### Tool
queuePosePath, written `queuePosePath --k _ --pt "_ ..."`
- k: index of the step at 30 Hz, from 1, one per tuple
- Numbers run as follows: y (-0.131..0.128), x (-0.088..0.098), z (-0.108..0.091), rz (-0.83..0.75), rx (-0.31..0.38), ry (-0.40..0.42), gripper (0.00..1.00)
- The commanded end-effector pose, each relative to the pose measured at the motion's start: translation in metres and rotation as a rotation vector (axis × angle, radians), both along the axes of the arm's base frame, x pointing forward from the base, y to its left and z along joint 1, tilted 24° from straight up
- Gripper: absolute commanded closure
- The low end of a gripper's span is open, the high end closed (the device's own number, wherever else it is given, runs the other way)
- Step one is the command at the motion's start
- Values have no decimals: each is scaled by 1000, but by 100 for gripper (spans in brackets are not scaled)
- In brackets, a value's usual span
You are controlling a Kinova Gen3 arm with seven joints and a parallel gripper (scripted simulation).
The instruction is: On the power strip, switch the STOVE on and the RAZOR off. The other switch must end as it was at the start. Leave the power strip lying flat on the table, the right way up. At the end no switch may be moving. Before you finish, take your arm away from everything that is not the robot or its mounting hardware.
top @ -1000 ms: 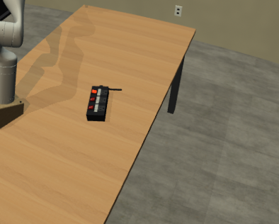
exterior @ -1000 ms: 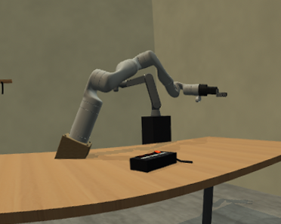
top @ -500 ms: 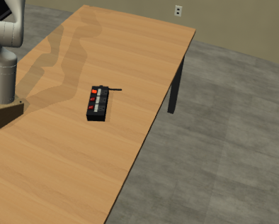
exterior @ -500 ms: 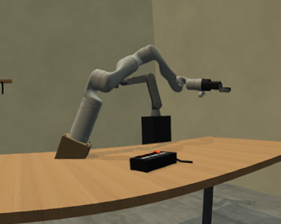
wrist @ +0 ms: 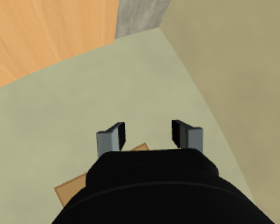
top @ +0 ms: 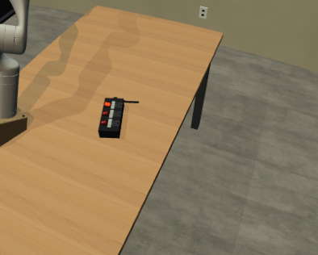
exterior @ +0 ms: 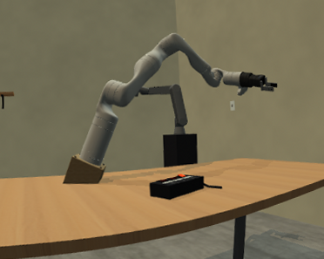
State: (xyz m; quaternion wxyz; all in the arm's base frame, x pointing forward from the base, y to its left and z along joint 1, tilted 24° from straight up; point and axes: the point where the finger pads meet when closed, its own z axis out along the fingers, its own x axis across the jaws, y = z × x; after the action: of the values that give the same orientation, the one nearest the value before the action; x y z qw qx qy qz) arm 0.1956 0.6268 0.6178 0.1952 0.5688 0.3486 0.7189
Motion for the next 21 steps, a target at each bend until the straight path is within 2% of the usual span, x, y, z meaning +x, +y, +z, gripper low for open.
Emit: queuePosePath --k 1,3,4,6,7,9,10,12,14,17,18,20,21 --pt "-31 27 21 -21 52 48 0" --pt "-60 53 27 -52 104 104 0" --pt "-60 53 27 -52 104 104 0" --pt "-92 79 30 -85 159 163 0" --pt "-92 79 30 -85 159 163 0" --pt "-126 106 30 -120 217 225 0" --pt "-126 106 30 -120 217 225 0" --pt "-161 131 27 -156 276 290 0" --pt "-161 131 27 -156 276 290 0" --pt "-216 167 15 -212 369 392 0" --pt "-216 167 15 -212 369 392 0" --pt "-253 188 2 -250 432 463 0" --pt "-253 188 2 -250 432 463 0"
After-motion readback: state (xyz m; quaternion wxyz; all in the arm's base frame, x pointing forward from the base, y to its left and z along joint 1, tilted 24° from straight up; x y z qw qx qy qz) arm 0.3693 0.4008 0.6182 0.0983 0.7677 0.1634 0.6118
